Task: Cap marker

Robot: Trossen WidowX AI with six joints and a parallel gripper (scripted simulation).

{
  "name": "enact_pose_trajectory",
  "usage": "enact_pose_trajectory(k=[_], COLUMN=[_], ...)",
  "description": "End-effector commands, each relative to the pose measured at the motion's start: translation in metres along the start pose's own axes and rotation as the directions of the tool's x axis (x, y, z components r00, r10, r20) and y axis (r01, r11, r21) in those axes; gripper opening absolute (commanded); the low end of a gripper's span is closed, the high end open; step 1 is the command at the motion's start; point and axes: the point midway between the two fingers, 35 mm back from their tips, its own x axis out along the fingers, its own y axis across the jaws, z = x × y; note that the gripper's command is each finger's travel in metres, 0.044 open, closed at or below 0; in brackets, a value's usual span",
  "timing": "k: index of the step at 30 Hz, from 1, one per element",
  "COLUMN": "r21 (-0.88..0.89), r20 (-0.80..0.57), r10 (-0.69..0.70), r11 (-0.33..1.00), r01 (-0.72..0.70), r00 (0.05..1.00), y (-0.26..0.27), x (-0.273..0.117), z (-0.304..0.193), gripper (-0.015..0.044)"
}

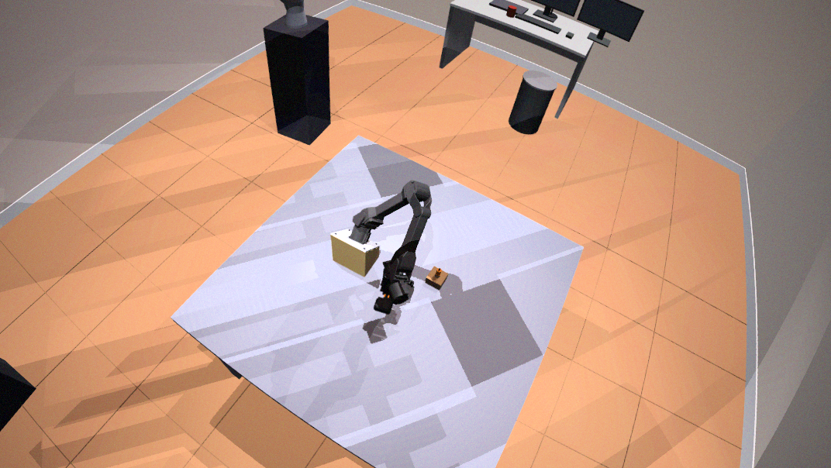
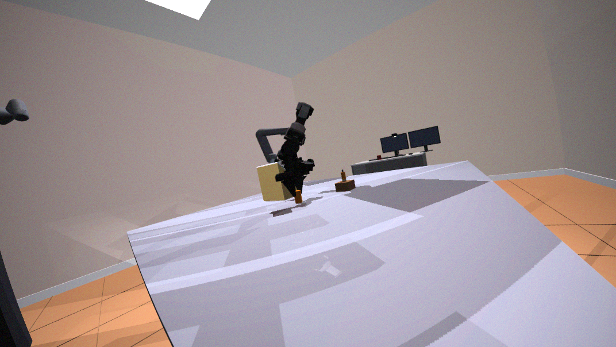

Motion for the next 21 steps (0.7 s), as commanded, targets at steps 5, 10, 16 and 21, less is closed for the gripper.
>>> enact_pose_trajectory(k=[5, 10, 16, 21], r21=[0.006, 0.006, 0.006, 0.006], r20=[-0.005, -0.005, -0.005, -0.005], r10=[0.011, 0.012, 0.012, 0.012], r11=[1.000, 1.000, 1.000, 1.000], r01=[-0.011, -0.012, -0.012, -0.012], r00=[1.000, 1.000, 1.000, 1.000], y=[0.003, 0.004, 0.004, 0.003], x=[0.016, 0.020, 0.020, 0.020], z=[-0.003, -0.003, -0.003, -0.003], gripper=[0.0252, 0.0252, 0.0134, 0.0100])
